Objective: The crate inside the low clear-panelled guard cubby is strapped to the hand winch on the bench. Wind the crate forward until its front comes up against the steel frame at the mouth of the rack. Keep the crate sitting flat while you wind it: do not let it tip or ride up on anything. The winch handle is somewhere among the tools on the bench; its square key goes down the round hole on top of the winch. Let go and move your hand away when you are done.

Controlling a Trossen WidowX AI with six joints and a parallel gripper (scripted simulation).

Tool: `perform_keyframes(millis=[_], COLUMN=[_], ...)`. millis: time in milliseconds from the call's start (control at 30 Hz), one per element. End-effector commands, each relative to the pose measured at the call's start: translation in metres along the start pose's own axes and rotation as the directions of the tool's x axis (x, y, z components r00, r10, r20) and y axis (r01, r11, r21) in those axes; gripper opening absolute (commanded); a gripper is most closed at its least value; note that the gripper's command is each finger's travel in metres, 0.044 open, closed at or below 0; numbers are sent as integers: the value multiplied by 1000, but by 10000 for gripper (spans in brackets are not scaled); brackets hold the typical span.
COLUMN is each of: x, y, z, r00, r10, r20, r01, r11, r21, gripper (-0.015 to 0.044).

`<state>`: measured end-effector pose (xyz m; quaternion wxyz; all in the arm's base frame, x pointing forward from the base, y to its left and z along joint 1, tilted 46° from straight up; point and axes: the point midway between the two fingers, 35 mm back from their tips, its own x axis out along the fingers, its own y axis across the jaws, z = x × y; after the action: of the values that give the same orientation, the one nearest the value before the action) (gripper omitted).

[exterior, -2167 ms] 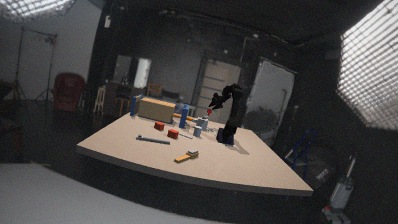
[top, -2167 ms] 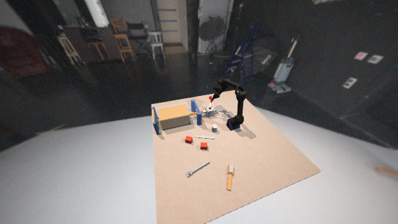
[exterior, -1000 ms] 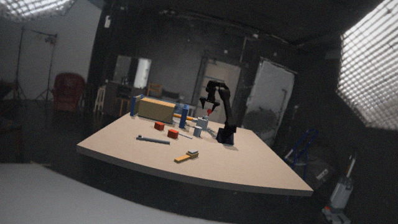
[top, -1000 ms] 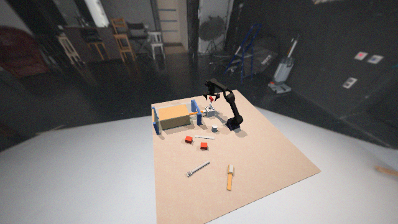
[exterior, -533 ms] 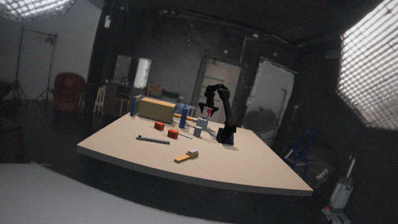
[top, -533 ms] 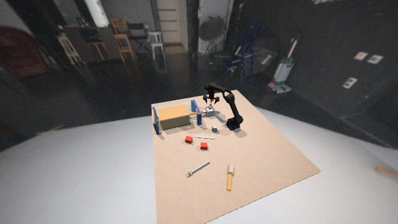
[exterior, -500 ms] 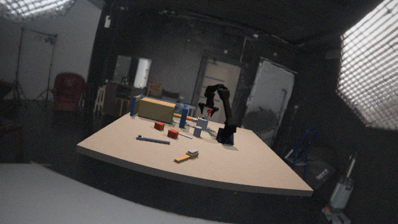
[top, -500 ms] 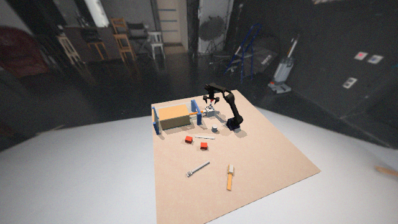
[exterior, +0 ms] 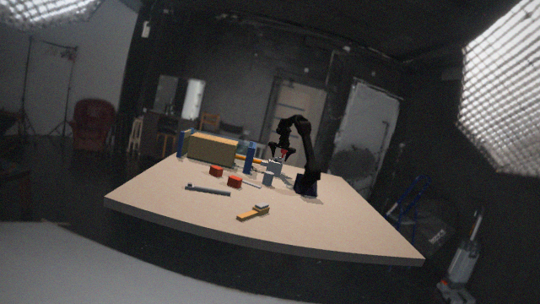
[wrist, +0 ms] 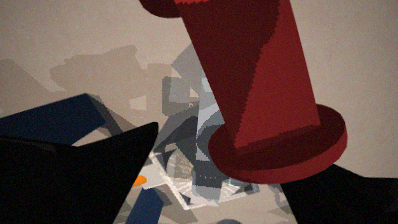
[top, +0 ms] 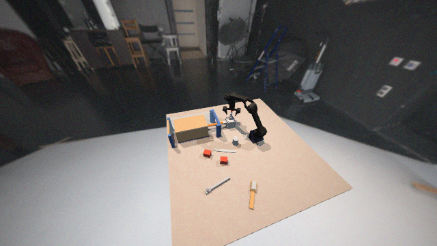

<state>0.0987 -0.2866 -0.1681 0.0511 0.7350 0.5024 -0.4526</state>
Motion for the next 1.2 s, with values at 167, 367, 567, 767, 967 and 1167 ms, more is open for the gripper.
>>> perform_keyframes(millis=[167, 367, 567, 767, 967, 1167], x=[0, 0, 0, 0, 0, -2], y=[0, 0, 0, 0, 0, 0], z=[0, 0, 0, 0, 0, -2], r00=[1000, 1000, 1000, 1000, 1000, 999], r10=[0, 0, 0, 0, 0, 4], r20=[0, 0, 0, 0, 0, 33], r01=[0, 0, 0, 0, 0, -4], r11=[1000, 1000, 1000, 1000, 1000, 1000], r21=[0, 0, 0, 0, 0, -1], gripper=[282, 125, 65, 6, 0, 0])
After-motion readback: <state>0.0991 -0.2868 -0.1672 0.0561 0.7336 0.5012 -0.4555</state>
